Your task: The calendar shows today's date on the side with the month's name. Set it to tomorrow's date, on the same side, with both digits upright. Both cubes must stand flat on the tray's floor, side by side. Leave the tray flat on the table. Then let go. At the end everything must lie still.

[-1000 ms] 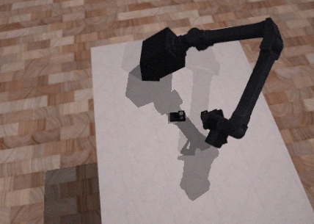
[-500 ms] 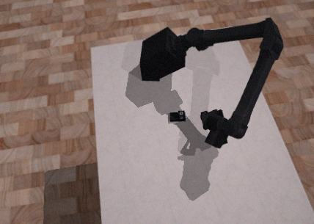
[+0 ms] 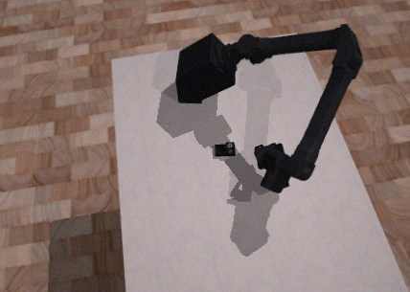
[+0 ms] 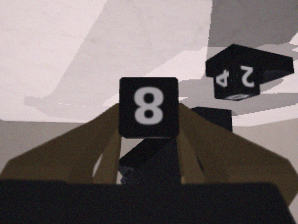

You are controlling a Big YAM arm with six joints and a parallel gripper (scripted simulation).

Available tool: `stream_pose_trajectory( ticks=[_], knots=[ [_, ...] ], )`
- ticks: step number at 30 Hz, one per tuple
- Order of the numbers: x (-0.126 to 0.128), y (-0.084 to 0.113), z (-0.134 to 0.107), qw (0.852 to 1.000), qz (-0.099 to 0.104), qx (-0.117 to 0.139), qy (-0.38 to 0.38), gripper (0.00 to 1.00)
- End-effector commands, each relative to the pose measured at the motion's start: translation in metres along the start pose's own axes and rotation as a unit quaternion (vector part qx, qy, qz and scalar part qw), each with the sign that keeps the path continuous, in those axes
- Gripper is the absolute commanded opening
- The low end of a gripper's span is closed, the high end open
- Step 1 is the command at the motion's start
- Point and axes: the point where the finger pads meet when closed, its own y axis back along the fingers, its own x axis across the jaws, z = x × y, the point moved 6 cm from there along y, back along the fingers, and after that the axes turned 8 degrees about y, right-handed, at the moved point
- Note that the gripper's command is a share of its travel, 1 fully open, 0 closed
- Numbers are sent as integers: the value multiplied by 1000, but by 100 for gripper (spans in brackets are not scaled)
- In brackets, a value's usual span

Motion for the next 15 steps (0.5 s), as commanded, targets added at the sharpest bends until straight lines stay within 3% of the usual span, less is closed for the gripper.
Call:
stream_pose_trajectory(
  ticks=[1, 15],
  knots=[
    [1, -4, 14, 1000, -6, 2, 2, 27],
    [-1, -21, 28, 1000, -4, 3, 1, 27]
  ],
)
